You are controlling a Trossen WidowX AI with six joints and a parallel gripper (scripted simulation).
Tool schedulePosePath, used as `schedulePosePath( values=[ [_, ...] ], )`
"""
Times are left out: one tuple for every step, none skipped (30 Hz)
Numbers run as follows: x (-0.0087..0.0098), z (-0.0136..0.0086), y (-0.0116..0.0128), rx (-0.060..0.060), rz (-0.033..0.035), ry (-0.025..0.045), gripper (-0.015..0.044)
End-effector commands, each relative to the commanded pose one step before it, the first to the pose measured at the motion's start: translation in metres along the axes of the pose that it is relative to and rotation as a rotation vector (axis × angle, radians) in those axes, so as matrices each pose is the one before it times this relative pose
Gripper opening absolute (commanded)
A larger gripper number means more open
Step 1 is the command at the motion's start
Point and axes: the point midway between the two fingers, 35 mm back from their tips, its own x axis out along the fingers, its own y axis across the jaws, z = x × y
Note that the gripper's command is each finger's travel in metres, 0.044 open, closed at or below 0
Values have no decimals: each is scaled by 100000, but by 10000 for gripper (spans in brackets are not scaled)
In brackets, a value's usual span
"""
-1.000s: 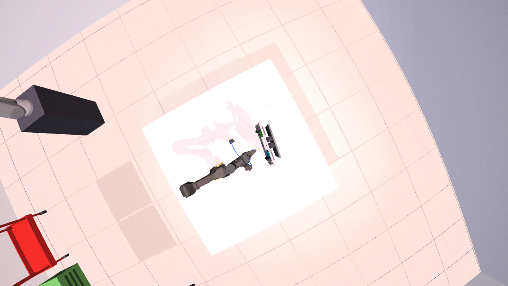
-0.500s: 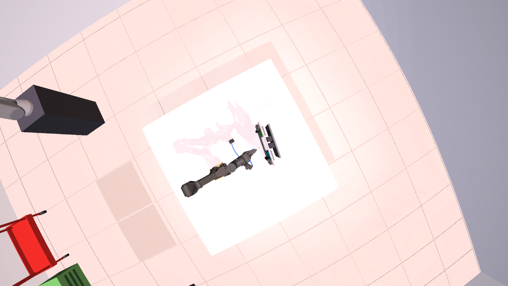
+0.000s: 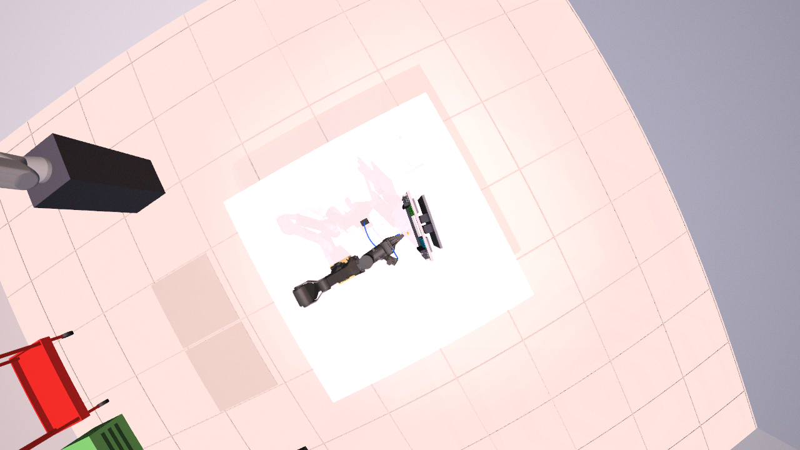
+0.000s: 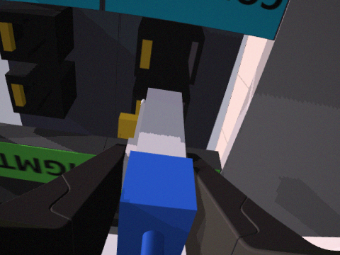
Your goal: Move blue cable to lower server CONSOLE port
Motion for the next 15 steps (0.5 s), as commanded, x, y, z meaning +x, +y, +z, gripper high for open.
schedulePosePath(
  values=[
    [-340, 18, -1126, -327, 175, -468, 0],
    [-96, -12, -232, 2, -13, 0, 0],
    [-60, -8, -137, 1, -8, 0, 0],
    [-21, -3, -45, 0, -3, 0, 0],
    [7, 5, 7, 3, -2, -34, 0],
    [20, 14, 20, 9, -5, -103, 0],
    [17, 14, 23, 12, -14, -116, 0],
    [27, 22, 36, 18, -23, -184, 0],
    [28, 24, 40, 19, -16, -220, 0],
    [31, 26, 45, 21, -17, -241, 0],
    [34, 25, 44, 20, -5, -280, 0],
    [34, 25, 44, 20, -5, -283, 0],
    [33, 19, 37, 17, 2, -301, 0],
    [34, 20, 39, 17, 2, -315, 0],
    [39, 16, 34, 19, -19, -374, 0]
  ],
)
